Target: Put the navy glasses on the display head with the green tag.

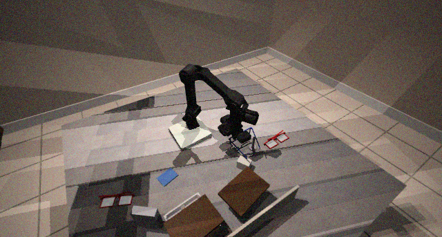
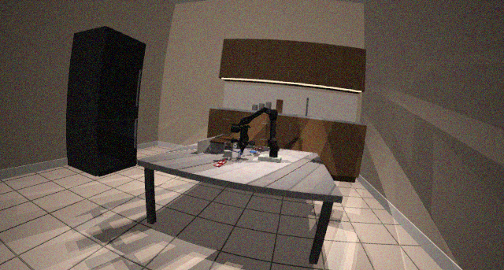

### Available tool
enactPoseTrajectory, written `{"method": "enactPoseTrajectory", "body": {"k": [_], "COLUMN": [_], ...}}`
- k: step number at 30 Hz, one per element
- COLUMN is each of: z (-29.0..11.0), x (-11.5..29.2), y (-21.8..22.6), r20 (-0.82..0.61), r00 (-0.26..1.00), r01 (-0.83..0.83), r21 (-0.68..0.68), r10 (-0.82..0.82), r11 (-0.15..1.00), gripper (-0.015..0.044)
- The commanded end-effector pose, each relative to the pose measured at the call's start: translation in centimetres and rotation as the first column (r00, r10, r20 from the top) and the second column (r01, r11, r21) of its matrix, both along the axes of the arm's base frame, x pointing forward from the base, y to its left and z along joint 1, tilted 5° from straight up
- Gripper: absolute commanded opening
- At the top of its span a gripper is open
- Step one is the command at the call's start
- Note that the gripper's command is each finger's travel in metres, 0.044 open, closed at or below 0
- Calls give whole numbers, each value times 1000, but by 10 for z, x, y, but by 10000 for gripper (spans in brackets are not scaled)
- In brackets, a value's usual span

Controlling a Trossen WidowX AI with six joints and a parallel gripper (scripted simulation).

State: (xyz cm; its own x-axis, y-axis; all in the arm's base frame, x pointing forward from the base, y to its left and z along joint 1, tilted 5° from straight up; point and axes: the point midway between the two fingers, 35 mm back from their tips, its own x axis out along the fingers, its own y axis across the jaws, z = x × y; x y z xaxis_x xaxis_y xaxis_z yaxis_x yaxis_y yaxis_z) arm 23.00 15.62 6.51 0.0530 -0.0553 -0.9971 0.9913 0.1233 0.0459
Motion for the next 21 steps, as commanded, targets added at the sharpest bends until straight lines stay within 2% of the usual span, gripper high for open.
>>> {"method": "enactPoseTrajectory", "body": {"k": [1, 21], "z": [0, 1], "x": [-2, -5], "y": [-4, -20], "r20": [2, 2], "r00": [1000, 1000], "r01": [-5, -5], "r21": [-3, -4], "r10": [5, 5], "r11": [1000, 1000], "gripper": [0, 0]}}
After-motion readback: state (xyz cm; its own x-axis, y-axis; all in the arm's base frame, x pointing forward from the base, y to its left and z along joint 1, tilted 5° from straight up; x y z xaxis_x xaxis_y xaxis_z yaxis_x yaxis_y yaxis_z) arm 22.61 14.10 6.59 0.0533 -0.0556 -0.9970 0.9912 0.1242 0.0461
